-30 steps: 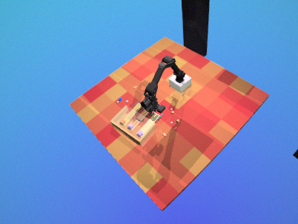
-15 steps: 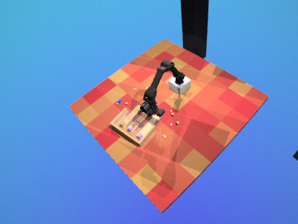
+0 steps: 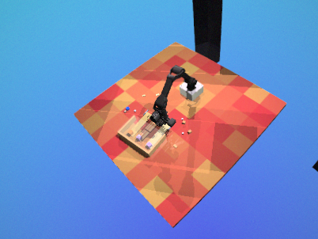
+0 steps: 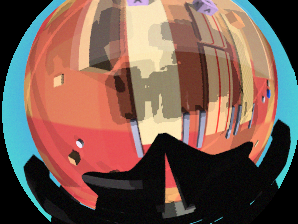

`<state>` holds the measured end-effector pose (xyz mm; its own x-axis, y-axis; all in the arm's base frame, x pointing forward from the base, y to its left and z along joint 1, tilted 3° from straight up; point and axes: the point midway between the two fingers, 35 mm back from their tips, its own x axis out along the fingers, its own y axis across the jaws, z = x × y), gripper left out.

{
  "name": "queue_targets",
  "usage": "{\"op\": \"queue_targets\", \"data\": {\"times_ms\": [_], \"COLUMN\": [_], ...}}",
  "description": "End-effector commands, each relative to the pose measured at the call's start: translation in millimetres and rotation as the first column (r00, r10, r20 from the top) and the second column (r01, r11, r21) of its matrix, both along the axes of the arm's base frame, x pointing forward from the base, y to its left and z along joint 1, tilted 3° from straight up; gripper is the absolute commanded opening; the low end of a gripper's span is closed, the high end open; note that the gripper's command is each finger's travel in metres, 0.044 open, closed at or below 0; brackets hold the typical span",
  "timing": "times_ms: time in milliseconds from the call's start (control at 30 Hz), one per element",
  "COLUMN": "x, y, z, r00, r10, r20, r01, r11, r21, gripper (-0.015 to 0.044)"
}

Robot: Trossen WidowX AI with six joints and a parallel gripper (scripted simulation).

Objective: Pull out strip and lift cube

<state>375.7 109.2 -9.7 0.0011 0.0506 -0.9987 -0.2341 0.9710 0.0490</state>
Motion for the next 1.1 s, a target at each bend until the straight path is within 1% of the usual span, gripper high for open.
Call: {"op": "queue_targets", "data": {"times_ms": [0,500,1067], "x": [-0.9,-0.3,-0.4], "y": [-0.6,-0.5,-0.4], "z": [-7.9,-31.2,-31.6], "r00": [1.000,1.000,1.000], "r10": [-0.004,-0.004,-0.004], "r20": [-0.002,-0.002,-0.002], "r01": [0.004,0.004,0.004], "r11": [1.000,1.000,1.000], "r21": [-0.004,-0.004,-0.004], "gripper": [0.0000,0.0000,0.0000]}}
